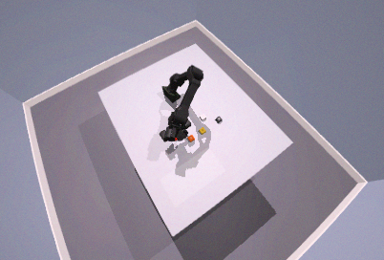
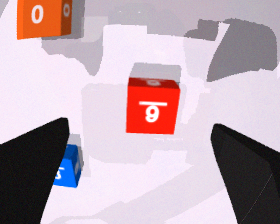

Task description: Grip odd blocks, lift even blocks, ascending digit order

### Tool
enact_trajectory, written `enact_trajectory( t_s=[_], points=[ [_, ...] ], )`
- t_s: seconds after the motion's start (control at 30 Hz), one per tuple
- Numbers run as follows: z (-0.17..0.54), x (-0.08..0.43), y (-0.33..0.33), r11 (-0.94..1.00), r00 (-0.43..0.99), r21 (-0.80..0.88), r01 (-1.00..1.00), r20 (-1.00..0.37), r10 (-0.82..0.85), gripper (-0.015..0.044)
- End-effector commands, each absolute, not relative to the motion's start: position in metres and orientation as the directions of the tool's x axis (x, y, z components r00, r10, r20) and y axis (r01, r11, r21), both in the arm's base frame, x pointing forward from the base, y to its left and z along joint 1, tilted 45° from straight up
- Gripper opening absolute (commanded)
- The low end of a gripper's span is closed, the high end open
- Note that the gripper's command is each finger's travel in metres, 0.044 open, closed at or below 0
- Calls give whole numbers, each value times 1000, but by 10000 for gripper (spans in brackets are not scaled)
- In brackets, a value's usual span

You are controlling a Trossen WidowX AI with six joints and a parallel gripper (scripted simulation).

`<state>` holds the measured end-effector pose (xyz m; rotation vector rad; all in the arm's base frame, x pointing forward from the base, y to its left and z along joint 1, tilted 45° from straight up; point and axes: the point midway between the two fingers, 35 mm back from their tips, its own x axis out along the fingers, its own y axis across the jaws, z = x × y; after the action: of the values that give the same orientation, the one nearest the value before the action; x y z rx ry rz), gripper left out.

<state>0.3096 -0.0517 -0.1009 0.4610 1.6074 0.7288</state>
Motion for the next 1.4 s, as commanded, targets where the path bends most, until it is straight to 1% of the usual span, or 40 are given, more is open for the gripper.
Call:
enact_trajectory(
  t_s=[0.0,0.5,0.83,0.87,1.37],
  points=[
    [-107,307,-44,716,-174,690,-102,-721,671,400],
    [-122,303,-30,715,-174,691,-102,-720,671,400],
    [-122,303,-30,715,-174,691,-102,-720,671,137],
    [-122,303,-30,715,-174,691,-102,-720,671,120],
    [-122,303,-30,715,-174,691,-102,-720,671,120]
  ],
)
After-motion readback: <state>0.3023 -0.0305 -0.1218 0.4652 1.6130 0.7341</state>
